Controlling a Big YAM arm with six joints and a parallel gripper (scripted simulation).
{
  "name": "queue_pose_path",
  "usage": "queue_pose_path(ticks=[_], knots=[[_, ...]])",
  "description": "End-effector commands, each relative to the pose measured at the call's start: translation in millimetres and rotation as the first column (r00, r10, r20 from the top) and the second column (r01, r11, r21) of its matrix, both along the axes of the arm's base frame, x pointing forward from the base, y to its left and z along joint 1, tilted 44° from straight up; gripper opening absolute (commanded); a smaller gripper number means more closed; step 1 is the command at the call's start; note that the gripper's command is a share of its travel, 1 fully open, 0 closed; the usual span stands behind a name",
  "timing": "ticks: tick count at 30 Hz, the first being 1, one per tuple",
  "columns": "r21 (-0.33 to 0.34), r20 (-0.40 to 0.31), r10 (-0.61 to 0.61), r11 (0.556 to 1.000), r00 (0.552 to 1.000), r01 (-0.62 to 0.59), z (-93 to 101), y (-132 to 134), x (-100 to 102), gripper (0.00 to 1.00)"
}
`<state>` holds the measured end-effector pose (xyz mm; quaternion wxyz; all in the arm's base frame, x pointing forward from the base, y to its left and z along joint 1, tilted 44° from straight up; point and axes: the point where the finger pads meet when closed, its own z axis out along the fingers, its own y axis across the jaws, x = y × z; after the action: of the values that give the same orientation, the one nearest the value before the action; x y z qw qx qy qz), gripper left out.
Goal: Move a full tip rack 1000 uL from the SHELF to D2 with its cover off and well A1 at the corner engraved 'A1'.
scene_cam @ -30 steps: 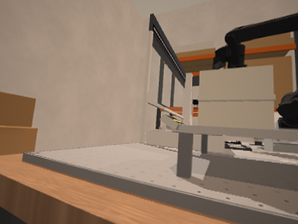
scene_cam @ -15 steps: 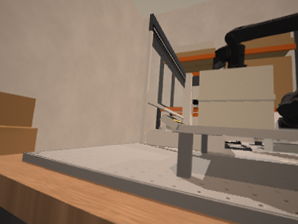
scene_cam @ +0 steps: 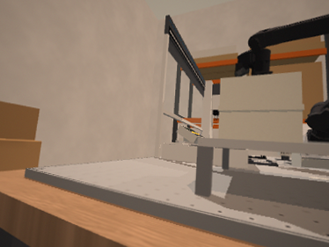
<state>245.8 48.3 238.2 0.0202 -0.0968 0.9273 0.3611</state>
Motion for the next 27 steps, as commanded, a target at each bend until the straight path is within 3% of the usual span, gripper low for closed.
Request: queue_pose_path(ticks=[1, 17, 18, 21, 22, 27], knots=[[0.021, -0.099, -0.005, 1.0, 0.995, 0.008, 26.8, 30.3, -18.3, 0.0], [0.021, -0.099, -0.005, 1.0, 0.995, 0.008, 26.8, 30.3, -18.3, 0.0], [-0.007, 0.034, -0.001, 1.0, 0.999, 0.002, 21.1, 2.7, 11.3, 0.0], [-0.001, 0.019, -0.005, 1.0, 1.0, 0.005, 27.5, 12.0, 13.8, 0.0], [0.021, -0.097, -0.005, 1.0, 0.995, 0.007, 15.3, 17.0, -9.9, 0.0], [0.021, -0.099, -0.005, 1.0, 0.995, 0.008, 28.5, 32.0, -18.6, 0.0]])
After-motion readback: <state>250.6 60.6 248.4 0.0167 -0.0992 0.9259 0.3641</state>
